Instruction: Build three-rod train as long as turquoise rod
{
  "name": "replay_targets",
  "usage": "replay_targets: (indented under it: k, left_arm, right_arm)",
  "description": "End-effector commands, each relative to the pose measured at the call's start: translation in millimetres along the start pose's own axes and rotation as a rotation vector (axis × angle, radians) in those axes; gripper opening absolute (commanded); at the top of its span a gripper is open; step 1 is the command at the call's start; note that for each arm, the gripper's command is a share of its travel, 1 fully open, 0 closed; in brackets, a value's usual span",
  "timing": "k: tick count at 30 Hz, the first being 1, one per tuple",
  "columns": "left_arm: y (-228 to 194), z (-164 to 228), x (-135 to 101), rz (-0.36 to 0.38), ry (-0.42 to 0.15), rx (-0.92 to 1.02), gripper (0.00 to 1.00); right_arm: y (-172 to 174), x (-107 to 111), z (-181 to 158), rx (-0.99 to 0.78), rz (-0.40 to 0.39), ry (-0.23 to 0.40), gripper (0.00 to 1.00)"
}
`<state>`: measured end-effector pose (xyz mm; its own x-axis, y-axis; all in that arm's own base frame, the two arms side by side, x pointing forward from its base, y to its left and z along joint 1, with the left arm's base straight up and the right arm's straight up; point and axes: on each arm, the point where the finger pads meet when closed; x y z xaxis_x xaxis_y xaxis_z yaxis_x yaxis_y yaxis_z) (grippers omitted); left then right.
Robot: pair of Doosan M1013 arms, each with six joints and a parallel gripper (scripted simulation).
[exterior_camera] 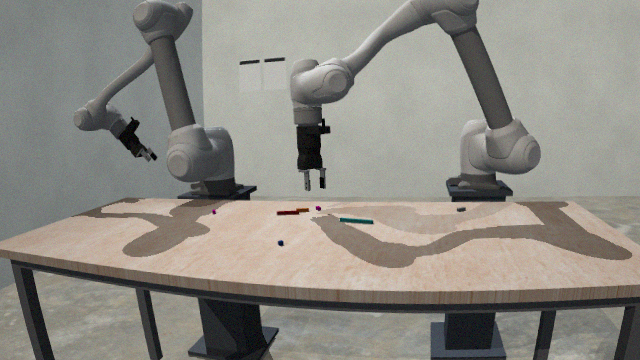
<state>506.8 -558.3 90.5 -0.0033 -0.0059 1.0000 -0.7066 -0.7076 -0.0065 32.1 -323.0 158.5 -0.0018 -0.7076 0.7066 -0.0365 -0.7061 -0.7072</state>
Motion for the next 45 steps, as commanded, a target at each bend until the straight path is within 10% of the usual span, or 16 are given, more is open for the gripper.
replay_targets:
  k: [1,11,12,45]
  left_arm:
    - [9.0,-11.3,-0.8,-0.007,0.004,-0.151,1.00]
    - [14.0,-17.8,-1.9,-0.007,0.004,-0.228,1.00]
    - [14.0,-17.8,-1.9,-0.007,0.004,-0.228,0.54]
    - [14.2,-17.8,-5.7,-0.006,0.004,-0.218,0.54]
  right_arm:
    - [-0.1,0.4,0.1,0.000,-0.001,0.000,1.00]
    - [-0.1,0.4,0.1,0.000,-0.001,0.000,1.00]
    - [-0.1,0.4,0.1,0.000,-0.001,0.000,1.00]
    - [-0.1,0.4,0.1,0.000,-0.001,0.000,1.00]
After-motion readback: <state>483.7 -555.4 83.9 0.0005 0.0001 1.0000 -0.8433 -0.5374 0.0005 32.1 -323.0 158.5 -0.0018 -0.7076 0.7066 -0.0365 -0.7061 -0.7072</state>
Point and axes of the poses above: on each arm, the point where the finger pads meet when closed, its own x axis back along the fingers, its own z axis across the jaws, y = z × x, and after that the axes turned 5 degrees about -x, right-handed
